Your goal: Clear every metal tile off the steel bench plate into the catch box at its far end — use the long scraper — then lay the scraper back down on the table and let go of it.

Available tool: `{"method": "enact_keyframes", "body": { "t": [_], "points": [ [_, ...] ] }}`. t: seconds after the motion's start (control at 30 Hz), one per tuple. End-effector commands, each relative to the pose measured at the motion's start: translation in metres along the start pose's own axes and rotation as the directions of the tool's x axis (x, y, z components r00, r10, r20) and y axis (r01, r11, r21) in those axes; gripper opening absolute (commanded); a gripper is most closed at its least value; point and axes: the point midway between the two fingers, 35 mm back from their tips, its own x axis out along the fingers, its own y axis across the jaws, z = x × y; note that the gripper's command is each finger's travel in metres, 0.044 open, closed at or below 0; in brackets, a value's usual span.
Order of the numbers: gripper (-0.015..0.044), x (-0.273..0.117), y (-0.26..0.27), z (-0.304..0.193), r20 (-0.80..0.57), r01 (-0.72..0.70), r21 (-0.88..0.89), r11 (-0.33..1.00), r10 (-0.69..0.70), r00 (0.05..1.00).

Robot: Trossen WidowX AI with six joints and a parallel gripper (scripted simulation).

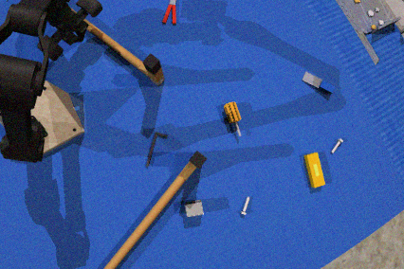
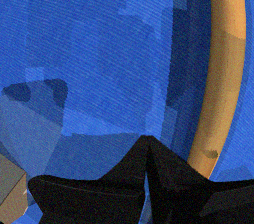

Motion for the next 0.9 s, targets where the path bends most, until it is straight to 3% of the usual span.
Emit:
{"method": "enact_keyframes", "body": {
  "t": [0.0,0.87],
  "points": [
    [0.0,-0.001,-0.006,0.0,-0.002,0.006,-0.003,1.0,-0.006,1.0],
    [0.0,-0.003,-0.032,0.002,-0.001,0.008,-0.002,1.0,-0.008,1.0]
  ]
}}
